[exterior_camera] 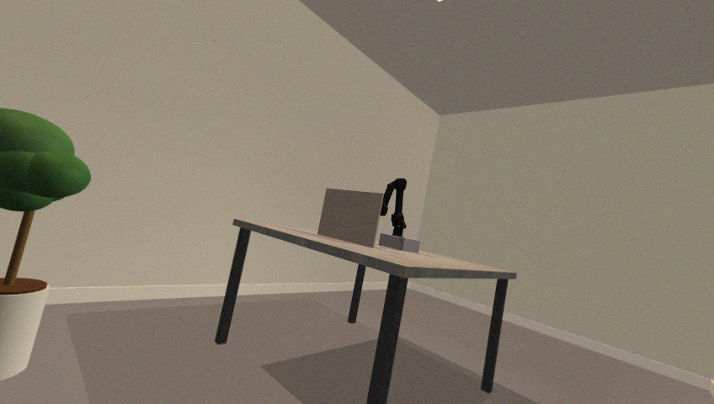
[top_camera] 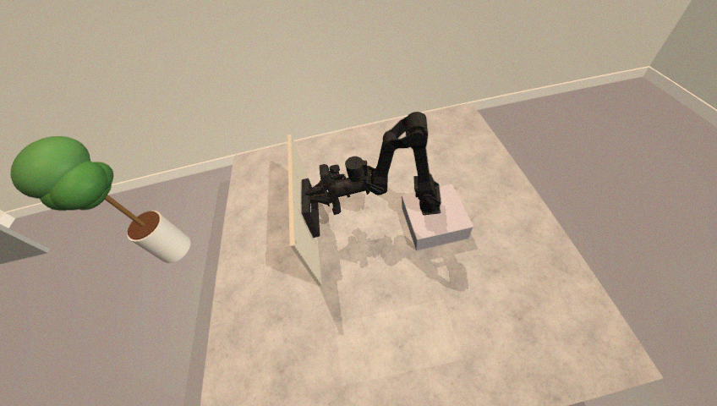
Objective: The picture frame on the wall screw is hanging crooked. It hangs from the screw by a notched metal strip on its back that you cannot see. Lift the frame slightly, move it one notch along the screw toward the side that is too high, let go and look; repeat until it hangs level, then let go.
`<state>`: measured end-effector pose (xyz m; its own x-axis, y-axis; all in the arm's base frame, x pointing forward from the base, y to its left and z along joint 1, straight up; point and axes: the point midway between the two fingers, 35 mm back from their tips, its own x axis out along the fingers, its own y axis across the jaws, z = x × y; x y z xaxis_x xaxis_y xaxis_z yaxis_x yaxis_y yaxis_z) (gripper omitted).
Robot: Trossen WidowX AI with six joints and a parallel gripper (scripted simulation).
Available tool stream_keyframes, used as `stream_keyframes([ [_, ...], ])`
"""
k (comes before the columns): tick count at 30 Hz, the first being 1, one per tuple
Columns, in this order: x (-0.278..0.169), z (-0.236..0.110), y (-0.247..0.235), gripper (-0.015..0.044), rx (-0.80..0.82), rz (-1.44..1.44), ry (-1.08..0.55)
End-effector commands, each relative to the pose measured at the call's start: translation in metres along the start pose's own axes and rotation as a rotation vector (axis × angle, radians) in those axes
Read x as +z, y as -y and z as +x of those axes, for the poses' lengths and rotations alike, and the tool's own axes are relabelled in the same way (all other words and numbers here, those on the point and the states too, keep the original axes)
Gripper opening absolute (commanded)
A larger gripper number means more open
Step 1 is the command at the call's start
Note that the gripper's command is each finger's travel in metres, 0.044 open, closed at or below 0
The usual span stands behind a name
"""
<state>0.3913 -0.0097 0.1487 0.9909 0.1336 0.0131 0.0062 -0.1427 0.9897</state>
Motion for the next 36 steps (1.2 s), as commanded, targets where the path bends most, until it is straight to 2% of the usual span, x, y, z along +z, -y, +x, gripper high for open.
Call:
stream_keyframes([
  [1,-0.0009,0.0001,-0.0036,0.0000,0.012,-0.007,-0.001],
  [36,-0.0076,0.0001,-0.0040,0.0000,0.012,-0.006,-0.001],
])
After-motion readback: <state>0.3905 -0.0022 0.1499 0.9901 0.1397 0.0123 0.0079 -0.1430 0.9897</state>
